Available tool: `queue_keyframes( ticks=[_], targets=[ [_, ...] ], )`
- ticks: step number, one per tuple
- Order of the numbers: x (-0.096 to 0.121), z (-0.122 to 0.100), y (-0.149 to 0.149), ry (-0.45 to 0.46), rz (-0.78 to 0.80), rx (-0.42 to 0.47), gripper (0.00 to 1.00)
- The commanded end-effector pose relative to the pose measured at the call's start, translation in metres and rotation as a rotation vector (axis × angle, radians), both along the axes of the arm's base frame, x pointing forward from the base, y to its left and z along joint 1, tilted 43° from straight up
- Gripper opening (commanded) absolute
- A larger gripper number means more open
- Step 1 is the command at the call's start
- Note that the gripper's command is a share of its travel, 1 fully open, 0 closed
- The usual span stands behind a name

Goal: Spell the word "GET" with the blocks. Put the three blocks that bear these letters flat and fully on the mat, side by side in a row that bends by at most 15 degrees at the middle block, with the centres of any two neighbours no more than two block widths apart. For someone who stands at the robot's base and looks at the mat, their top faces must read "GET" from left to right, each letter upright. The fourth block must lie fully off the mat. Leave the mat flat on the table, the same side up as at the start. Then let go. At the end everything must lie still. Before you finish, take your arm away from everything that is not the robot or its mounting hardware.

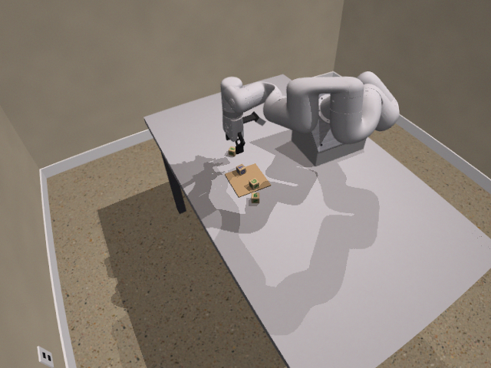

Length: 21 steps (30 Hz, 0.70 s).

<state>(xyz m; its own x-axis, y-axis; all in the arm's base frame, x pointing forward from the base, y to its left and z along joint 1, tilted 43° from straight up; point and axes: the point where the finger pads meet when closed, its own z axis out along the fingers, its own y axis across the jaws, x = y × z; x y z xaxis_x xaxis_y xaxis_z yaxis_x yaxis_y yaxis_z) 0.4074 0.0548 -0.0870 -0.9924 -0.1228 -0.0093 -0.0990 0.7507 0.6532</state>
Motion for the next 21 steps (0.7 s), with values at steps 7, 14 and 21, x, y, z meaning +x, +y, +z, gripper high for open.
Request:
queue_keyframes(
  ticks=[7, 14, 21],
  targets=[
    [-0.002, -0.021, -0.021, -0.191, 0.212, 0.035, 1.0],
    [-0.008, -0.039, -0.037, -0.34, 0.38, 0.064, 1.0],
    [-0.011, -0.05, -0.045, -0.426, 0.473, 0.081, 1.0]
  ],
)
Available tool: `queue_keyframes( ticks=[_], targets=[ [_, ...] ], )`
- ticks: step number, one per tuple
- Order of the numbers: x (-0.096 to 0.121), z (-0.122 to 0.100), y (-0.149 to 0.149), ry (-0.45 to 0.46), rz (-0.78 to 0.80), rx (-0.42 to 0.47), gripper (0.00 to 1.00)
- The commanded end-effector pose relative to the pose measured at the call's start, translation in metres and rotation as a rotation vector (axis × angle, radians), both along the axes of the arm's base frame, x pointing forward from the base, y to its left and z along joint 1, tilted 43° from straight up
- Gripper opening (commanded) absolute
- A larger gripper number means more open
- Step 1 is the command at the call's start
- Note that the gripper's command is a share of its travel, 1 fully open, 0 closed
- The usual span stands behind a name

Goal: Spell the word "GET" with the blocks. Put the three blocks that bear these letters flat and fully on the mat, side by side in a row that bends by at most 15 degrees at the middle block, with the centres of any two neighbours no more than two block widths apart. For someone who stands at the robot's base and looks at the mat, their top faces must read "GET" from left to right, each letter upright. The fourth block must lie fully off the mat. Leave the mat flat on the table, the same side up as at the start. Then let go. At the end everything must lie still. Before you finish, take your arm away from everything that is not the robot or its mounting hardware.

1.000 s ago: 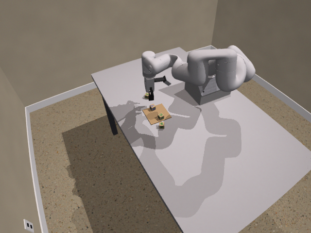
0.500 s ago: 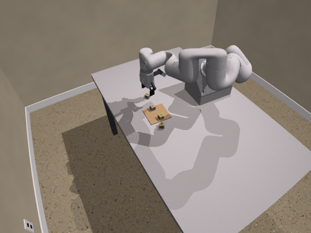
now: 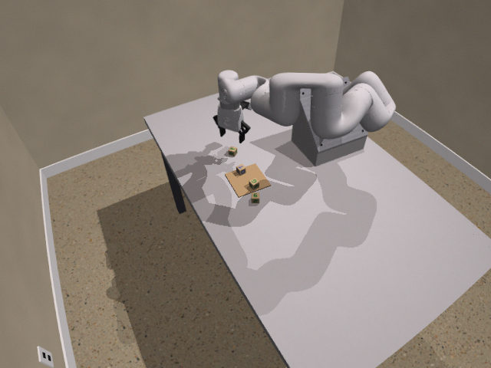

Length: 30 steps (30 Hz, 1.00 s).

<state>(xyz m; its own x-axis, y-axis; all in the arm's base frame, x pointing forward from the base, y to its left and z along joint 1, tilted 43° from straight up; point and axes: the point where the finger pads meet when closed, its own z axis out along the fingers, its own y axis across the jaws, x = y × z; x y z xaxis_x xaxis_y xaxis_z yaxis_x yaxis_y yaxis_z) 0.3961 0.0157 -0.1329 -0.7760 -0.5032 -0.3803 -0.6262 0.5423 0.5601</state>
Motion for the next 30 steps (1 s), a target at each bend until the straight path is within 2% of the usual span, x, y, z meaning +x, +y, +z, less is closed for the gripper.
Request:
queue_keyframes(
  ticks=[1, 9, 10, 30],
  targets=[
    [-0.0006, -0.005, -0.0066, -0.056, 0.051, 0.012, 1.0],
    [-0.0022, -0.0088, -0.0095, -0.088, 0.085, 0.019, 1.0],
    [-0.0022, -0.0088, -0.0095, -0.088, 0.085, 0.019, 0.69],
    [-0.0022, -0.0088, -0.0095, -0.088, 0.085, 0.019, 0.69]
  ],
)
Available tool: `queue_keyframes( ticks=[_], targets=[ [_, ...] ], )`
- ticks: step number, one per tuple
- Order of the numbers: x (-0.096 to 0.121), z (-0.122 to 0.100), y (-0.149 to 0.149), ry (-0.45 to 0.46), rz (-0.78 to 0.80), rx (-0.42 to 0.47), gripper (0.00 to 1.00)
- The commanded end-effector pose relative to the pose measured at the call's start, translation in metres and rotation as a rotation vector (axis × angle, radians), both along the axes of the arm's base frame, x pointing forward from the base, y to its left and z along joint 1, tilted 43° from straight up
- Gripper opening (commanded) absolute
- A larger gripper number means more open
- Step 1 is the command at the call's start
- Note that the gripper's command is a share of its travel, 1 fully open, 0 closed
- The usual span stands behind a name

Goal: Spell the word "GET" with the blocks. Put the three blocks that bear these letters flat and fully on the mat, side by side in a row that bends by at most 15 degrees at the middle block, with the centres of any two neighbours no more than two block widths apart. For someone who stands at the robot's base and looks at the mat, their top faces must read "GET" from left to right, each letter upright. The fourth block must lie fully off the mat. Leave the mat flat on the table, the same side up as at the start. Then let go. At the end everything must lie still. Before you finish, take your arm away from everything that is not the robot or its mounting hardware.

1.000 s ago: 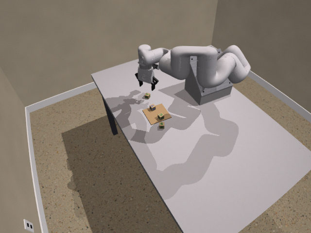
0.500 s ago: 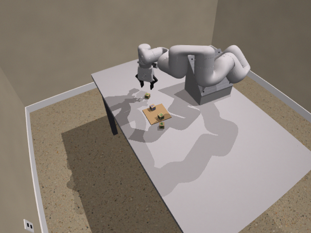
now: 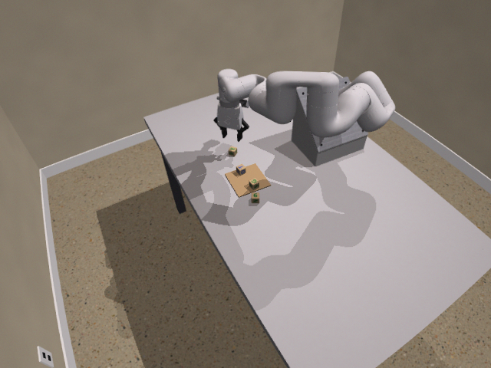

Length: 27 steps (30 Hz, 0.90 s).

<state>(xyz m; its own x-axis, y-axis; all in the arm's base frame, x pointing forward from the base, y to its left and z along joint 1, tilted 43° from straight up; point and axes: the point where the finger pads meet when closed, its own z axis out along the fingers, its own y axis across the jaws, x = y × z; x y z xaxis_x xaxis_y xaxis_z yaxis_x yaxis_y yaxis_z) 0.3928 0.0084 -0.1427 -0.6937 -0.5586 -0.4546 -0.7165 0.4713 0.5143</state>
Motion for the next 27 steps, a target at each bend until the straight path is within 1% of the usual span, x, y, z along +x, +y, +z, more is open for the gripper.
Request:
queue_keyframes(
  ticks=[1, 27],
  targets=[
    [0.0012, 0.0009, -0.0022, -0.003, -0.003, -0.003, 0.69],
    [0.001, -0.0013, -0.0003, -0.003, -0.003, -0.003, 0.69]
  ],
)
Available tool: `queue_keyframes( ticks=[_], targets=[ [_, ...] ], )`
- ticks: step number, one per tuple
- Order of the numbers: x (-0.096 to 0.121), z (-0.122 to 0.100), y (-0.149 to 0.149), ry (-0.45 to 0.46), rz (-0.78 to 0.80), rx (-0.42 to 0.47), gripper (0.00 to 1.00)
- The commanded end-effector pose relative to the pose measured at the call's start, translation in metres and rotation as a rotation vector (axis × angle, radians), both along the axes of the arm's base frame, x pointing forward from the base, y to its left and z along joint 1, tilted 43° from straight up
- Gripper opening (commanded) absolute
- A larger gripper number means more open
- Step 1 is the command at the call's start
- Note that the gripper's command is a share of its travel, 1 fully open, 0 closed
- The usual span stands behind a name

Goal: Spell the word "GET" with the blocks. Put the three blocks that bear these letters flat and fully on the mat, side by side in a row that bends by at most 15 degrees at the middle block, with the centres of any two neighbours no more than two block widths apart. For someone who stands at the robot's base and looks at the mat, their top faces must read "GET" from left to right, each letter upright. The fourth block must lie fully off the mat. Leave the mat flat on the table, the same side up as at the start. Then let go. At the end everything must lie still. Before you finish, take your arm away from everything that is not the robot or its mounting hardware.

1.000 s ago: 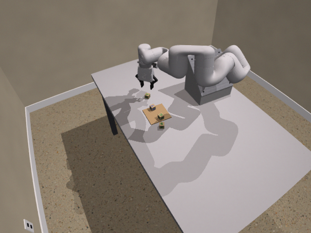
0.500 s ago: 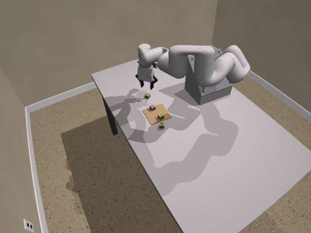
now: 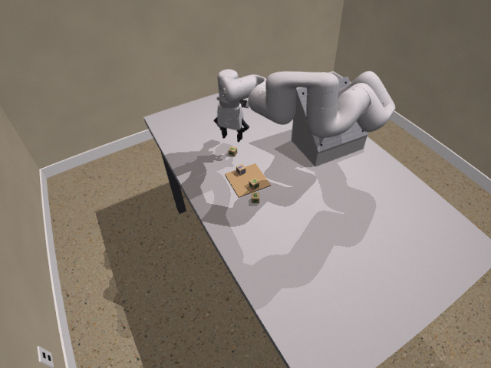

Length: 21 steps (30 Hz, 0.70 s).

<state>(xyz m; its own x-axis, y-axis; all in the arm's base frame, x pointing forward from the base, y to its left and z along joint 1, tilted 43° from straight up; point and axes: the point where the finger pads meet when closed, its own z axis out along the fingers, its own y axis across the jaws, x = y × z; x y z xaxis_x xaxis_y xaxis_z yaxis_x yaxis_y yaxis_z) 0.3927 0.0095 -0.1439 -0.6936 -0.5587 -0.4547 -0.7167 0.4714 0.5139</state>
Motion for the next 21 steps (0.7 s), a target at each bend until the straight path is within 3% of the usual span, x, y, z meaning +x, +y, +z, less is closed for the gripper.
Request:
queue_keyframes(
  ticks=[1, 21],
  targets=[
    [0.001, 0.0, -0.001, -0.003, -0.003, -0.003, 0.69],
    [-0.001, -0.018, 0.015, -0.003, -0.002, -0.003, 0.69]
  ],
)
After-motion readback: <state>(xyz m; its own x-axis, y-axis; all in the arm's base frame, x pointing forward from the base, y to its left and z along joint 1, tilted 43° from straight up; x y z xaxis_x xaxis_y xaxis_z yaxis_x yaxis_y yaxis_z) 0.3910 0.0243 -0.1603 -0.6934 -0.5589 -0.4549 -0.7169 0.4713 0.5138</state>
